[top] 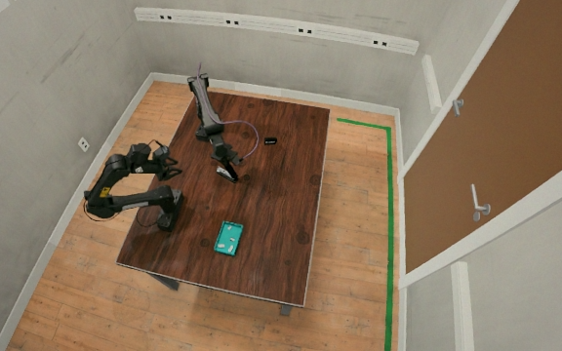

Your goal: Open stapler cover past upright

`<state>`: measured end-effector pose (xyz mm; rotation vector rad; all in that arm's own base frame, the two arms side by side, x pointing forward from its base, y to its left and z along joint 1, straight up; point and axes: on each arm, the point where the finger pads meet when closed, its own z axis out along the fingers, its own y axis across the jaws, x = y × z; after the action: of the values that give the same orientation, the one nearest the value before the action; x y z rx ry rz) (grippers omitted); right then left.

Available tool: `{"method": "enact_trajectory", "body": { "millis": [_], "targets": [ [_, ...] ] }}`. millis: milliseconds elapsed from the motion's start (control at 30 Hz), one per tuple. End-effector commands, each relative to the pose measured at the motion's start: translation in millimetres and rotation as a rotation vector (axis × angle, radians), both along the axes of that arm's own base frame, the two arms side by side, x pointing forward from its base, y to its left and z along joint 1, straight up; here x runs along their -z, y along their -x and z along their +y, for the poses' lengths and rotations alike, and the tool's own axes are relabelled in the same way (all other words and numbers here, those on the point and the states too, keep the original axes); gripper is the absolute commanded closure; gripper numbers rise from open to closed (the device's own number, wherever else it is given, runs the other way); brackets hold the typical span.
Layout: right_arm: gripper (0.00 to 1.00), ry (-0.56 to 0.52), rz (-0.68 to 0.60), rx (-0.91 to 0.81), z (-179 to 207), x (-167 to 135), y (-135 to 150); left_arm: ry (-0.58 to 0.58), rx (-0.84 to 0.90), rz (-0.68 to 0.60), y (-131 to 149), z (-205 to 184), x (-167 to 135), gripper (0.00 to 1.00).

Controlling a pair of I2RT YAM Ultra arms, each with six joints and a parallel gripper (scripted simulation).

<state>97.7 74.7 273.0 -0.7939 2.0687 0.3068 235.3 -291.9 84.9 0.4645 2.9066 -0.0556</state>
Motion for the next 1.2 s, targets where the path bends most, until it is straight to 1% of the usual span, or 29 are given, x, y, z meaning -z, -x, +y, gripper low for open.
{"method": "enact_trajectory", "body": {
  "millis": [0, 233, 667, 733, 767, 867, 1167],
  "targets": [
    [0.43, -0.02, -0.015, -0.057, -5.8, -8.7, 13.4, -0.011, 0.001, 0.016, 1.5, 2.2, -0.8, 0.78],
    [0.43, -0.016, -0.017, -0.264, -1.5, -4.0, 35.7, -0.011, 0.001, 0.016, 1.5, 2.2, -0.8, 0.78],
    [0.43, -0.026, -0.026, -0.273, 0.5, -6.7, 35.5, -0.011, 0.001, 0.016, 1.5, 2.2, -0.8, 0.78],
    [0.43, -0.026, -0.026, -0.273, 0.5, -6.7, 35.5, -0.011, 0.001, 0.016, 1.5, 2.2, -0.8, 0.56],
    [0.43, -0.026, -0.026, -0.273, 0.5, -6.7, 35.5, -0.011, 0.001, 0.016, 1.5, 2.2, -0.8, 0.54],
    [0.43, -0.027, -0.025, -0.275, 0.6, -6.7, 35.7, 0.006, 0.004, 0.002, -1.5, 2.9, -12.8, 0.54],
    [0.43, -0.014, -0.009, -0.274, 3.0, -2.2, 35.0, 0.029, 0.006, -0.02, -1.0, 0.7, -26.0, 0.54]
  ]
}}
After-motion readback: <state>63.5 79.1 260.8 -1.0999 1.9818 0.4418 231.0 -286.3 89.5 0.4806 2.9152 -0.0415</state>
